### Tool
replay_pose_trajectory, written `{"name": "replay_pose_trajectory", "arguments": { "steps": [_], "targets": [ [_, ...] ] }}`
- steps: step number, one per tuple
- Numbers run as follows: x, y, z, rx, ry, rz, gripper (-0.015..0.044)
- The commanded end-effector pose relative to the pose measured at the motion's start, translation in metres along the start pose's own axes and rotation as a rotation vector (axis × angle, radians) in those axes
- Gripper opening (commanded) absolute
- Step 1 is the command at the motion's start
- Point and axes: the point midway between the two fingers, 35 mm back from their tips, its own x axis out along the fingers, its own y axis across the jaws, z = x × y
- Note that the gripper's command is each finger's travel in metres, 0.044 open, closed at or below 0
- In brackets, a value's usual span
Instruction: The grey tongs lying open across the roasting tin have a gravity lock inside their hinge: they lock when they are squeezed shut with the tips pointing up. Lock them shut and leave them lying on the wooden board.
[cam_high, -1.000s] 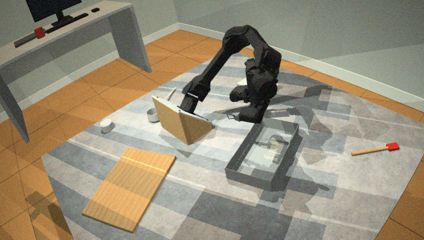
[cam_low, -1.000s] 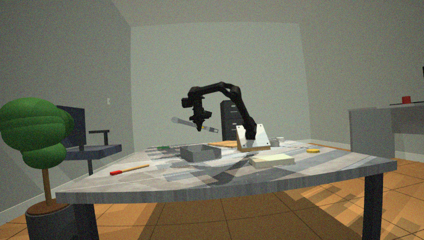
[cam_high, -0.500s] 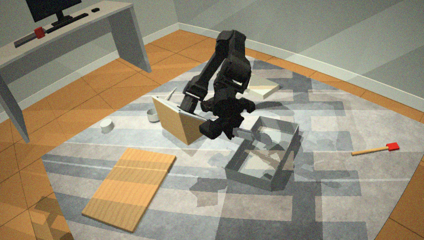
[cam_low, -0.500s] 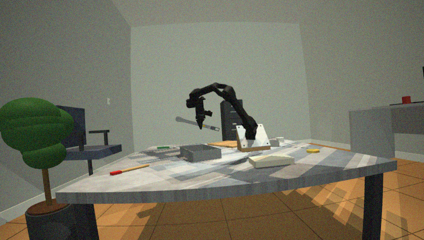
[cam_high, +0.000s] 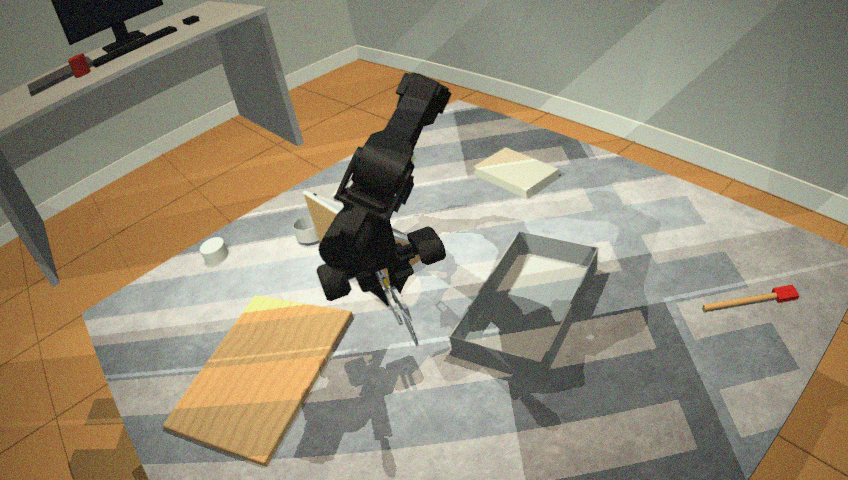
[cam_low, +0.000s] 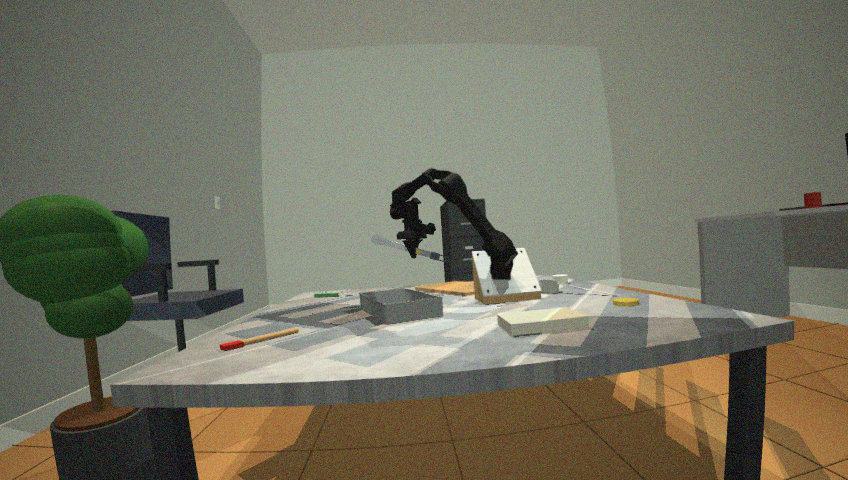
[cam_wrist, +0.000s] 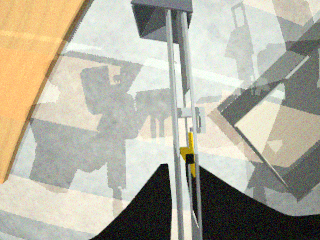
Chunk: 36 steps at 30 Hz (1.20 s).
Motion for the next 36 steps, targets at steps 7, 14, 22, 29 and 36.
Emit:
{"name": "replay_pose_trajectory", "arguments": {
  "steps": [7, 14, 22, 29, 36],
  "targets": [
    [-0.002, 0.032, 0.007, 0.108, 0.007, 0.002, -0.015],
    [-0.01, 0.074, 0.031, 0.266, 0.016, 0.018, -0.015],
    [-0.015, 0.122, 0.067, 0.458, 0.023, 0.029, -0.015],
    [-0.015, 0.159, 0.104, 0.631, 0.023, 0.031, -0.015],
    [-0.011, 0.19, 0.143, 0.804, 0.017, 0.026, -0.015]
  ]
}}
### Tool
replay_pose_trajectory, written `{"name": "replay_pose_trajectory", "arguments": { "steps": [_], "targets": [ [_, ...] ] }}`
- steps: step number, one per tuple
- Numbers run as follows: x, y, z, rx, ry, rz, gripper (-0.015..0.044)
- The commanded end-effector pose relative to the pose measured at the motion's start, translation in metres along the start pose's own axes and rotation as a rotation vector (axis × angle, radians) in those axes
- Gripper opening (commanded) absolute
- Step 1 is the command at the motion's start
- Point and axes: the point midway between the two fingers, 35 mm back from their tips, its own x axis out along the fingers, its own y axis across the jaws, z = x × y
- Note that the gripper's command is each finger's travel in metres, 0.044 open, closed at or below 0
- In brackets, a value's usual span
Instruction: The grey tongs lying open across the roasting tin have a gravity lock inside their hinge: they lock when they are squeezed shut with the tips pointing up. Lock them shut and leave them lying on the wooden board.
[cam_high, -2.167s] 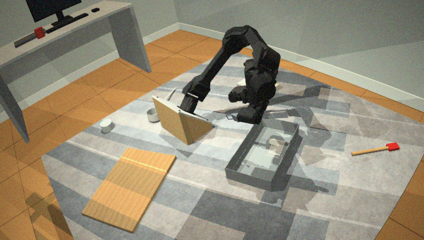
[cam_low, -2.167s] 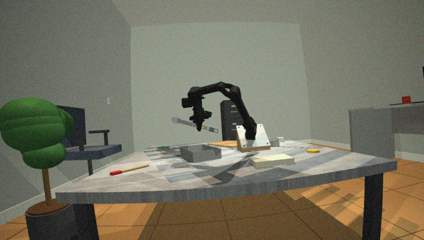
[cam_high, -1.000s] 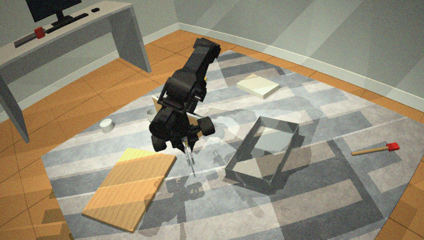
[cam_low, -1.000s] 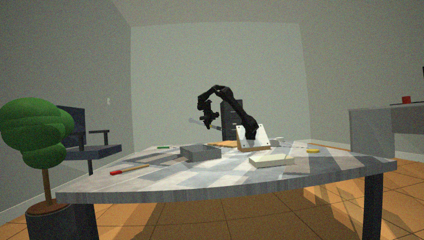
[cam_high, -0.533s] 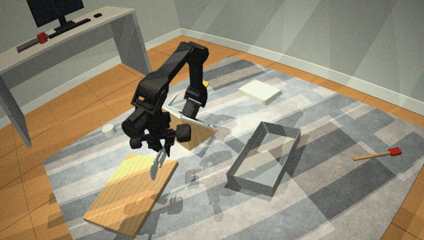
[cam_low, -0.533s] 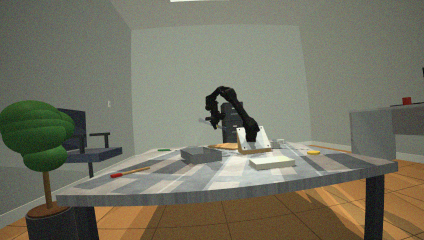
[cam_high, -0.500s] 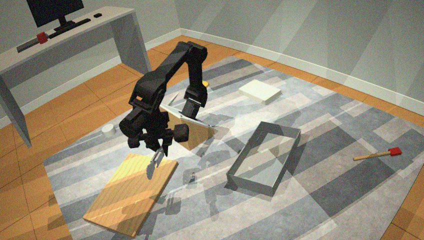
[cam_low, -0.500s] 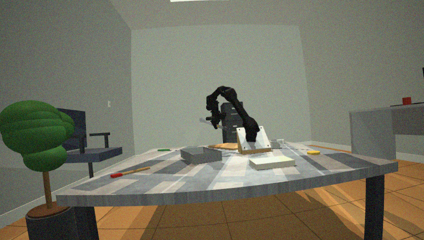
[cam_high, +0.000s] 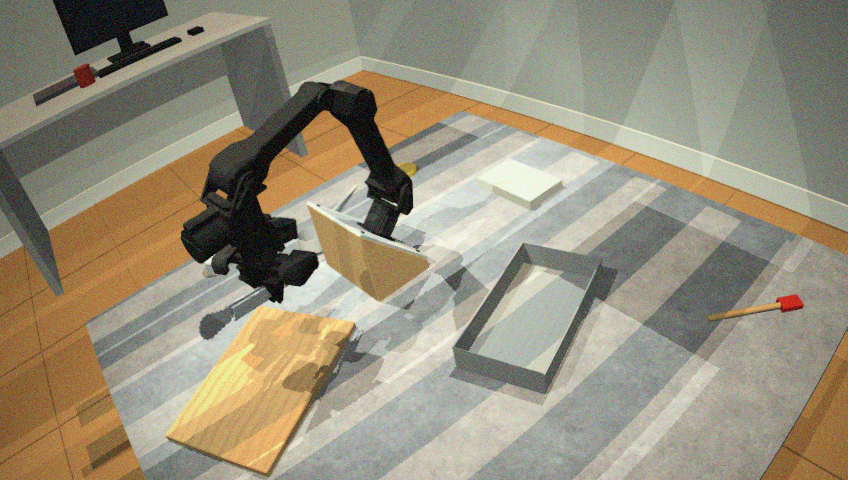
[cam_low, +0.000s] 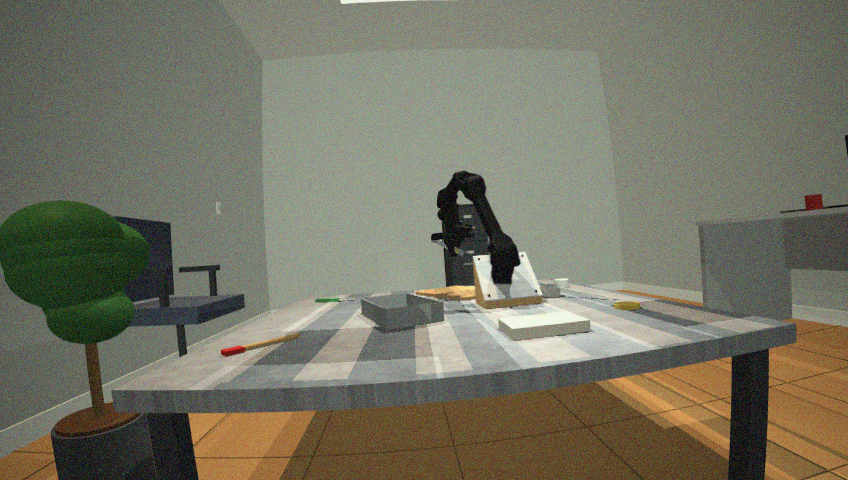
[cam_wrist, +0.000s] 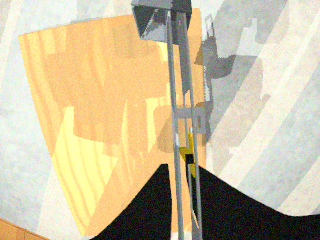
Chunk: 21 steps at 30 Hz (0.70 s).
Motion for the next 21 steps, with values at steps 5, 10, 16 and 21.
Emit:
{"name": "replay_pose_trajectory", "arguments": {
  "steps": [5, 10, 16, 21],
  "targets": [
    [0.008, 0.06, 0.016, 0.214, -0.014, 0.0, -0.015],
    [0.011, 0.07, 0.019, 0.25, -0.018, -0.001, -0.015],
    [0.011, 0.07, 0.019, 0.251, -0.01, 0.0, -0.015],
    [0.017, 0.073, 0.015, 0.254, 0.051, 0.006, -0.015]
  ]
}}
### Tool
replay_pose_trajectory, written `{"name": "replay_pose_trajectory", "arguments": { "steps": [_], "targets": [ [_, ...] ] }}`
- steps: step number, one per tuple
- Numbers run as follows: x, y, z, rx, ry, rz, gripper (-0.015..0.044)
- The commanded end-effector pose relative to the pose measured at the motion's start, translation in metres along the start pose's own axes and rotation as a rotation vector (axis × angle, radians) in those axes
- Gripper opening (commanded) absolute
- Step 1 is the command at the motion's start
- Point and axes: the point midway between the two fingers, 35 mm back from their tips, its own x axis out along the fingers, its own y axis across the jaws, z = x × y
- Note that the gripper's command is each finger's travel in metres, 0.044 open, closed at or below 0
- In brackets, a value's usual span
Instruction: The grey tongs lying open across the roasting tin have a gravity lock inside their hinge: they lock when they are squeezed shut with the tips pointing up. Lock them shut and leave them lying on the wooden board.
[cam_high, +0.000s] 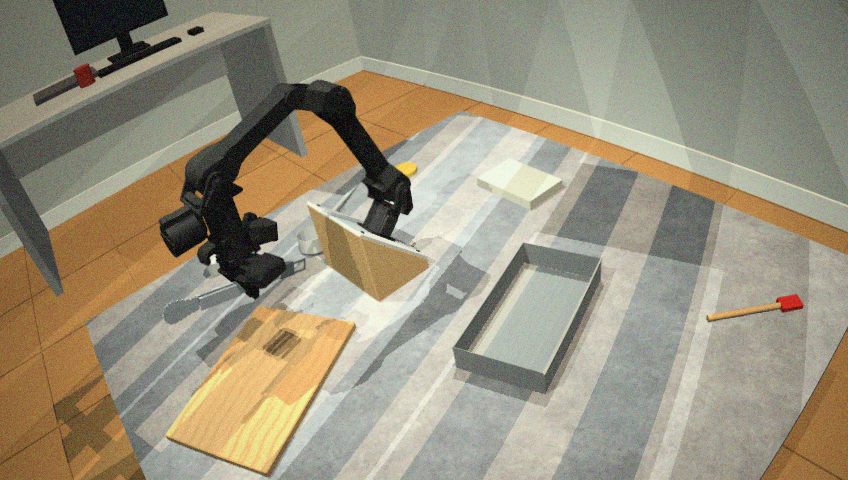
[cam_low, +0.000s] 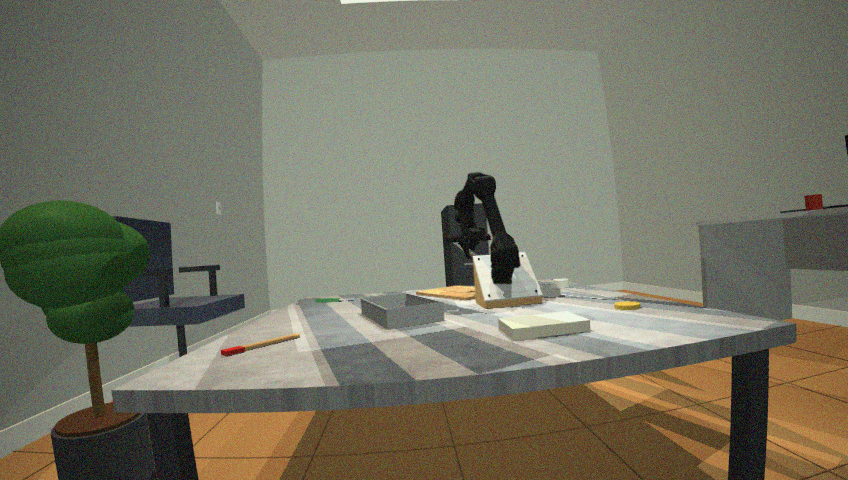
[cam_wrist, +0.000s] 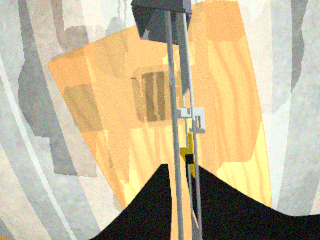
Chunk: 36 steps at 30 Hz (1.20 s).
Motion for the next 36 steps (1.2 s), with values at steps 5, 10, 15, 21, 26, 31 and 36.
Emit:
{"name": "replay_pose_trajectory", "arguments": {
  "steps": [5, 10, 15, 21, 26, 31, 36],
  "targets": [
    [0.008, 0.004, -0.007, 0.014, 0.119, 0.0, -0.015],
    [0.013, 0.006, -0.012, 0.017, 0.198, -0.002, -0.015],
    [0.017, 0.008, -0.015, 0.018, 0.276, -0.003, -0.015],
    [0.02, 0.009, -0.018, 0.016, 0.37, -0.001, -0.015],
    [0.022, 0.01, -0.019, 0.018, 0.448, -0.002, -0.015],
    [0.023, 0.011, -0.019, 0.019, 0.526, -0.002, -0.015],
    [0.024, 0.011, -0.017, 0.02, 0.604, -0.003, -0.015]
  ]
}}
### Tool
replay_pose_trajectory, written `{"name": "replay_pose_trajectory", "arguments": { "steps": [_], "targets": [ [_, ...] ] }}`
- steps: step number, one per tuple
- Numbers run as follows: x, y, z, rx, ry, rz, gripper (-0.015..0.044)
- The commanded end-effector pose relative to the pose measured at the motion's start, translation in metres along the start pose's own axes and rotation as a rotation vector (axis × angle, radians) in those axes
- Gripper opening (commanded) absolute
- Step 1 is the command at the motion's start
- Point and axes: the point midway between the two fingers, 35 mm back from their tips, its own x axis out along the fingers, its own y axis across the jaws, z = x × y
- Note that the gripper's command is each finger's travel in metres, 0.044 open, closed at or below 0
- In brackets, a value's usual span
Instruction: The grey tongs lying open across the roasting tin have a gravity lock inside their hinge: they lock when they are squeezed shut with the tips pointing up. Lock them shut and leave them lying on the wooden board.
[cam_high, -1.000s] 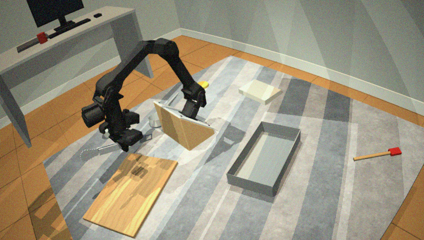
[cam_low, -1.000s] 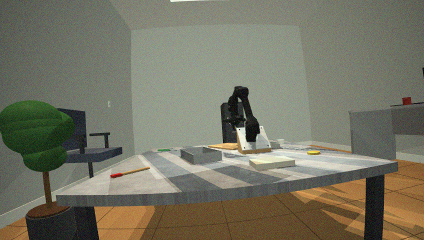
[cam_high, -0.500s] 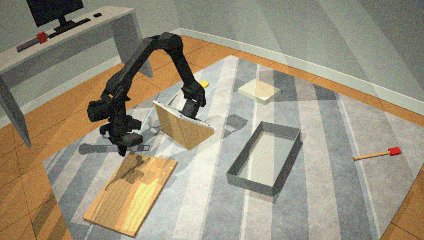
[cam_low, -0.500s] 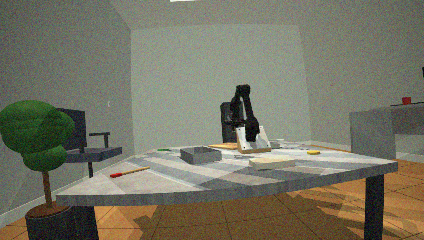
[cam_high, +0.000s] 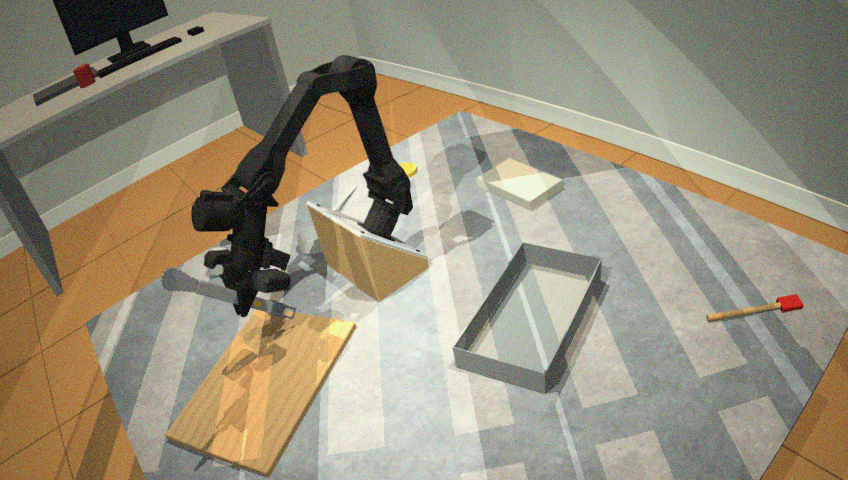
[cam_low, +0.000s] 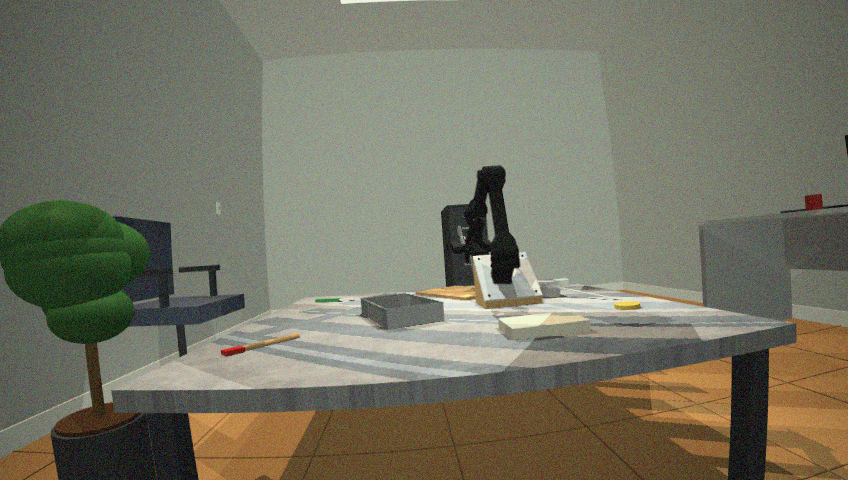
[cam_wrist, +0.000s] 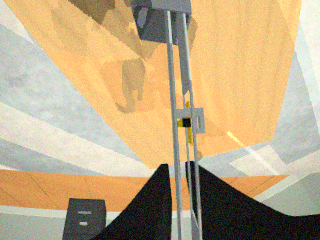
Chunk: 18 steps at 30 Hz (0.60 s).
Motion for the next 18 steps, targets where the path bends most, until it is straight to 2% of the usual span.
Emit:
{"name": "replay_pose_trajectory", "arguments": {
  "steps": [1, 18],
  "targets": [
    [-0.003, 0.0, -0.001, 0.006, 0.082, -0.004, -0.015],
    [-0.016, -0.002, 0.009, 0.004, 0.345, -0.005, -0.015]
  ]
}}
